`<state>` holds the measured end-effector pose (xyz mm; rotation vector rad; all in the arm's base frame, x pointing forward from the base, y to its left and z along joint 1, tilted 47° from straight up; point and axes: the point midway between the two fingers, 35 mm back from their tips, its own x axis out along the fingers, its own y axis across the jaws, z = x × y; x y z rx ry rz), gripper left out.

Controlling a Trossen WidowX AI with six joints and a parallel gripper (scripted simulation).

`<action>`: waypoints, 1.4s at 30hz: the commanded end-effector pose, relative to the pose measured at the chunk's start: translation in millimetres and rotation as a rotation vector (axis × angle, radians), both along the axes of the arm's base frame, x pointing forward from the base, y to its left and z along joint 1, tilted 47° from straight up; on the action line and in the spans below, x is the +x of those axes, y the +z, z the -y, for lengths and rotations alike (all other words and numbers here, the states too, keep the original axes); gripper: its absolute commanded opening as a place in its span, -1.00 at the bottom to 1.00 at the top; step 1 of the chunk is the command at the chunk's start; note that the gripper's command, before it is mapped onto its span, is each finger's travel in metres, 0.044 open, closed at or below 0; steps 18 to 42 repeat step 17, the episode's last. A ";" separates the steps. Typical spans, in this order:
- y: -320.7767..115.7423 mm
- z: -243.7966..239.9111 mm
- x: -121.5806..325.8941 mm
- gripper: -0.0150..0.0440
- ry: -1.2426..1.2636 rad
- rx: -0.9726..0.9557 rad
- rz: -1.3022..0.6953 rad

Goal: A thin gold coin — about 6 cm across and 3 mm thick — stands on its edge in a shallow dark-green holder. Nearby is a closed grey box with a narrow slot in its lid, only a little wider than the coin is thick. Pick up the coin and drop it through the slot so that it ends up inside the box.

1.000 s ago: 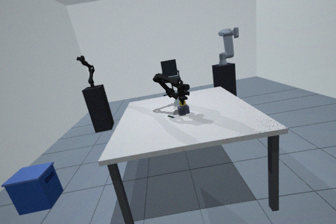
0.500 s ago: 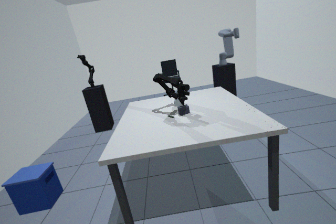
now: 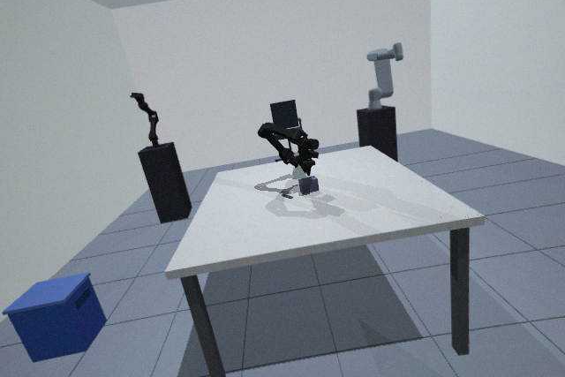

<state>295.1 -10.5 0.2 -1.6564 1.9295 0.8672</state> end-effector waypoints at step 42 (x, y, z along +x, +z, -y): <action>32.4 -31.2 4.4 1.00 -0.002 -0.001 -0.003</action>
